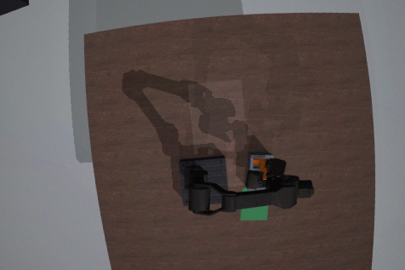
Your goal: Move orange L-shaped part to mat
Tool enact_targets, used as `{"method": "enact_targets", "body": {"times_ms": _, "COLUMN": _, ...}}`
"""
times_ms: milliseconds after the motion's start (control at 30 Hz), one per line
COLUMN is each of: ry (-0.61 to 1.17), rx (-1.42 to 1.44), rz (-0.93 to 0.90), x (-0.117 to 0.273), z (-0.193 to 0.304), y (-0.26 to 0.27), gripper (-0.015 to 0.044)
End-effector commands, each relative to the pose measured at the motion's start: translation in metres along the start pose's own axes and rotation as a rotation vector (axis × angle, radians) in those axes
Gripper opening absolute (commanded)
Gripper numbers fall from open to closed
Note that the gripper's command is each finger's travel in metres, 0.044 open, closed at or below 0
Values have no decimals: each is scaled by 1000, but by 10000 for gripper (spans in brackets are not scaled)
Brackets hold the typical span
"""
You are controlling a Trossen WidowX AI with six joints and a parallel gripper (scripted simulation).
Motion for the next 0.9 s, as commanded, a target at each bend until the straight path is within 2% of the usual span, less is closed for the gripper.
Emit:
{"method": "enact_targets", "body": {"times_ms": 0, "ry": 3, "rx": 127, "rz": 1, "x": 2, "z": 8, "y": -1, "gripper": 280}}
{"method": "enact_targets", "body": {"times_ms": 133, "ry": 3, "rx": 127, "rz": 1, "x": -2, "z": 8, "y": -2, "gripper": 280}}
{"method": "enact_targets", "body": {"times_ms": 333, "ry": 3, "rx": 127, "rz": 1, "x": -28, "z": 8, "y": -1, "gripper": 280}}
{"method": "enact_targets", "body": {"times_ms": 867, "ry": 3, "rx": 127, "rz": 1, "x": -48, "z": 8, "y": -2, "gripper": 280}}
Point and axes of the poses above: the point midway between the two fingers, 35 mm back from their tips, its own x axis back along the fingers, its own y axis across the jaws, z = x × y, the point moved 7 cm from there along x, back along the fingers, and after that the axes turned 3 degrees about x, right-handed, at the moved point
